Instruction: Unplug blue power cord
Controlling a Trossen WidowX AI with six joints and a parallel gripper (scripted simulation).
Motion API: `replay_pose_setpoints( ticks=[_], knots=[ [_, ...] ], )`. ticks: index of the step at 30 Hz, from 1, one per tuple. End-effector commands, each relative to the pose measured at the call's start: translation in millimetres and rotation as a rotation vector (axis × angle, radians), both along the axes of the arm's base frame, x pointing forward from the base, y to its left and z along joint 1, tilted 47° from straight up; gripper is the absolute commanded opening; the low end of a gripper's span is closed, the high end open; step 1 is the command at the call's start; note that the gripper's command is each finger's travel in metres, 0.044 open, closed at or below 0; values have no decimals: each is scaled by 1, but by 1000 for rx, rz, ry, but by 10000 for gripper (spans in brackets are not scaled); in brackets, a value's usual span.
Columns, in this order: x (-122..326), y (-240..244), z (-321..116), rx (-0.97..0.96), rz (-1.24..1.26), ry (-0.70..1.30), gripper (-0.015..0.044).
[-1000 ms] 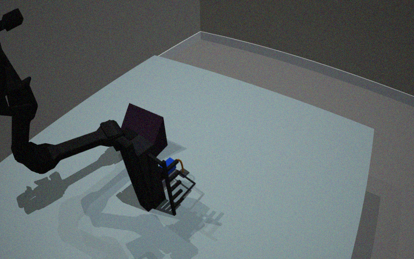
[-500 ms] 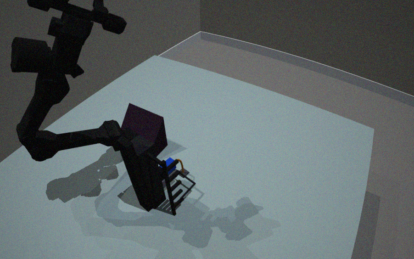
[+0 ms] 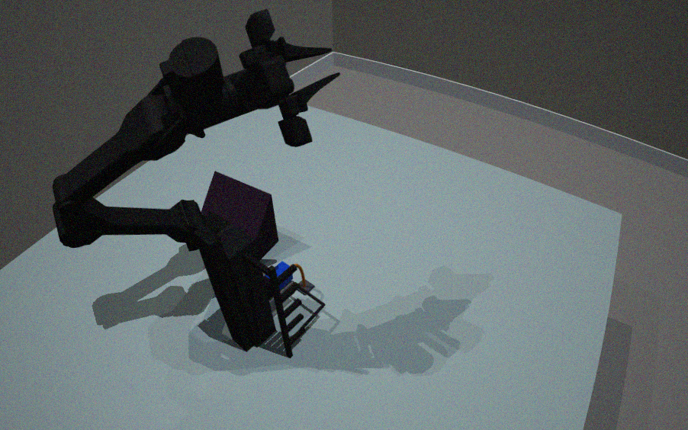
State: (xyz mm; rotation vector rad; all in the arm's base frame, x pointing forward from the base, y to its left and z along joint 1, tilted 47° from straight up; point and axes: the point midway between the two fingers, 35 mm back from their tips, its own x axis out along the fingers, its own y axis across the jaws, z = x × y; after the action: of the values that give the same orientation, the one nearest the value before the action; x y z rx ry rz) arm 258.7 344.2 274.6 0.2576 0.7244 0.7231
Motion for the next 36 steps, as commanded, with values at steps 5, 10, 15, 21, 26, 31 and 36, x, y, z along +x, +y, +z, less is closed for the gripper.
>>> replay_pose_setpoints(
  ticks=[5,10,15,21,26,31,36],
  knots=[
    [22,-72,-119,-670,50,24,160],
    [17,-130,-168,-1070,195,98,160],
    [1,-199,-199,-1492,485,252,160],
    [-19,-265,-203,-1825,939,493,160],
    [-20,-267,-203,-1833,956,502,160],
    [-20,-267,-203,-1833,956,502,160],
    [-19,-267,-202,-1832,956,501,160]
  ],
)
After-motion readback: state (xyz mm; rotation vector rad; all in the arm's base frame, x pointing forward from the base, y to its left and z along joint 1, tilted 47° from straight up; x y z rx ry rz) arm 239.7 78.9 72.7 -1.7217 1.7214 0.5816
